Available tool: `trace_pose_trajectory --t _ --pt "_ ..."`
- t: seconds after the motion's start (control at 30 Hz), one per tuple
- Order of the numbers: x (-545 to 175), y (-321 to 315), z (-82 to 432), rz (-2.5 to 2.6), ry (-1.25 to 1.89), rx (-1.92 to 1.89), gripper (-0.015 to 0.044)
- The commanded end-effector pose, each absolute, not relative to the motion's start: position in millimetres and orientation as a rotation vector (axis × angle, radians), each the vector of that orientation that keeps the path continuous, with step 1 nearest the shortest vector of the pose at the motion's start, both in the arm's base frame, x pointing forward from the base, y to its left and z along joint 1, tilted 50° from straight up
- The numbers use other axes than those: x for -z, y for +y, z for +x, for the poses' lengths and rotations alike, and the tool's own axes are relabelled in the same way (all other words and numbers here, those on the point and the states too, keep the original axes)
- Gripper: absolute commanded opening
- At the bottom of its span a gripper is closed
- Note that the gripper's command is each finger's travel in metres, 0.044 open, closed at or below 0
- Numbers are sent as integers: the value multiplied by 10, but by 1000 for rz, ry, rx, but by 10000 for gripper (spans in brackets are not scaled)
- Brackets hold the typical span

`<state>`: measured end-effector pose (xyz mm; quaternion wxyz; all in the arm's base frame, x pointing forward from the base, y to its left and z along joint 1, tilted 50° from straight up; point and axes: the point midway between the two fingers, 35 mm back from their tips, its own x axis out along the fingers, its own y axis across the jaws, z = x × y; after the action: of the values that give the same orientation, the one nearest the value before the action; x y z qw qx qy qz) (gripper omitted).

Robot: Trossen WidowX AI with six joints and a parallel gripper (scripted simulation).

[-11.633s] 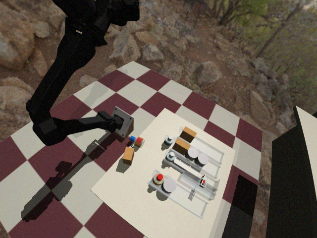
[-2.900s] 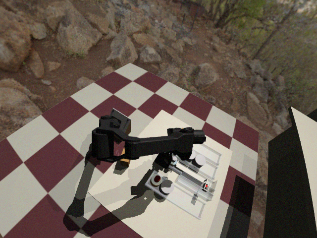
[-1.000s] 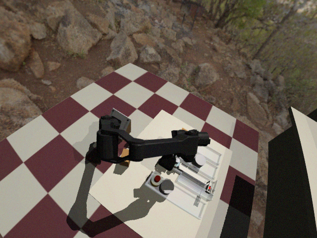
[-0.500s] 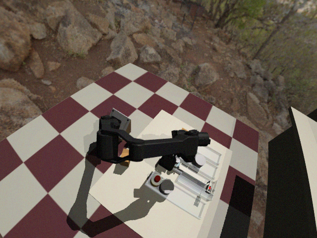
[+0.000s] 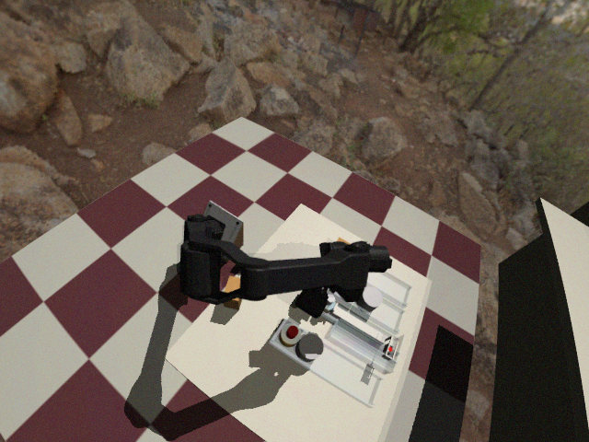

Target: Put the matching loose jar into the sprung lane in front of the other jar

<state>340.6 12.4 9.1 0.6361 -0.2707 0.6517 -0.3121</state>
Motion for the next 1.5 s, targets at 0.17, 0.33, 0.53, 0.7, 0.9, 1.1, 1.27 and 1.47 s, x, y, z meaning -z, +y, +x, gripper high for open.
trace_pose_trajectory --t 0.17,0.33,0.53,0.7,0.9,1.1,1.27,1.47 --pt "-102 106 3469 -620 1463 718 0" --pt "-93 95 3469 -620 1463 718 0" --pt "-82 82 3468 -620 1463 718 0" --pt "-72 72 3468 -620 1463 718 0" --pt "-61 58 3467 -620 1463 718 0" --pt "-51 45 3464 -620 1463 719 0" --pt "-42 34 3462 -621 1463 719 0" --pt "-32 21 3459 -621 1463 719 0"
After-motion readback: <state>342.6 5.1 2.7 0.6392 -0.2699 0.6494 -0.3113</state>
